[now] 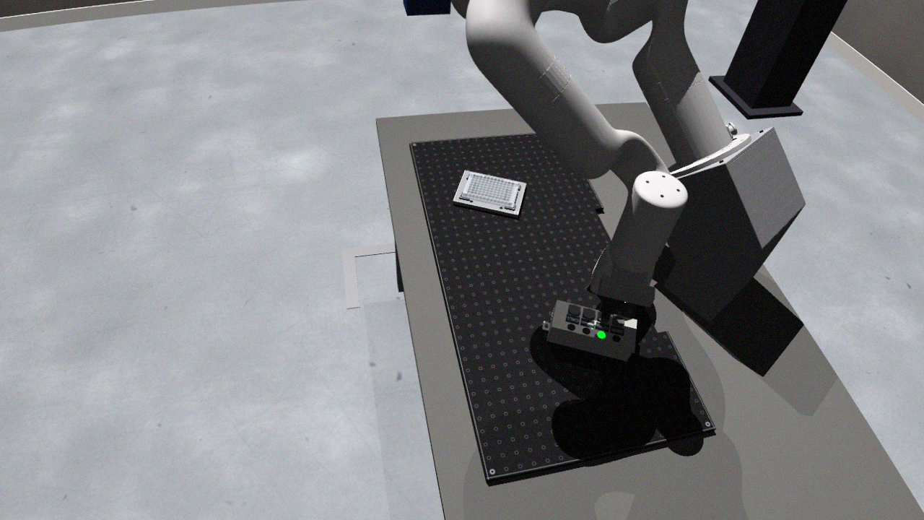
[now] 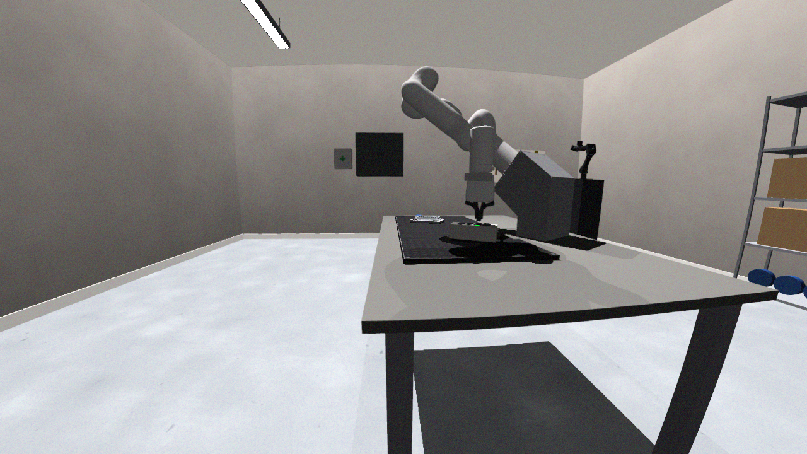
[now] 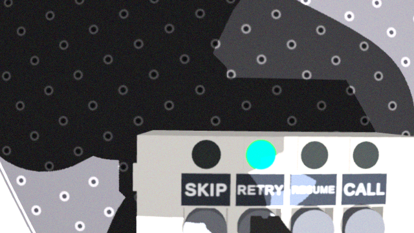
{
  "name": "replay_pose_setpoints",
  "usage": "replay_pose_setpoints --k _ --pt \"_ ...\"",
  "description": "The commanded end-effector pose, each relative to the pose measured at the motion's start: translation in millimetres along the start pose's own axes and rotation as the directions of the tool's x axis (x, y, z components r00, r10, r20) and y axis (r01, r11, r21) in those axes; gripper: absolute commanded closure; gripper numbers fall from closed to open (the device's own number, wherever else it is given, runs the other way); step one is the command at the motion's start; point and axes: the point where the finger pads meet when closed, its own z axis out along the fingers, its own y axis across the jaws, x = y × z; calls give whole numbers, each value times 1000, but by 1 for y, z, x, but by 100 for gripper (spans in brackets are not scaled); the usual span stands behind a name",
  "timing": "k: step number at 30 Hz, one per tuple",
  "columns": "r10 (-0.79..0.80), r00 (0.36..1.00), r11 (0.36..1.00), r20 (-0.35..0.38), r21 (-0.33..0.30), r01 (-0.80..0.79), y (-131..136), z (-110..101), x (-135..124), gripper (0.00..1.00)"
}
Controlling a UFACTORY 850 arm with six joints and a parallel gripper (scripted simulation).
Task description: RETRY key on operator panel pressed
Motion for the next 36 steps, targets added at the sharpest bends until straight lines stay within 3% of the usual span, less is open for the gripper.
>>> replay_pose_setpoints --k 1,30,36 --pt "0 1000 1000 -1 0 0 0 -7 1 100" --pt "0 1000 1000 -1 0 0 0 -52 1 100" --pt "0 1000 1000 -1 0 0 0 -52 1 100"
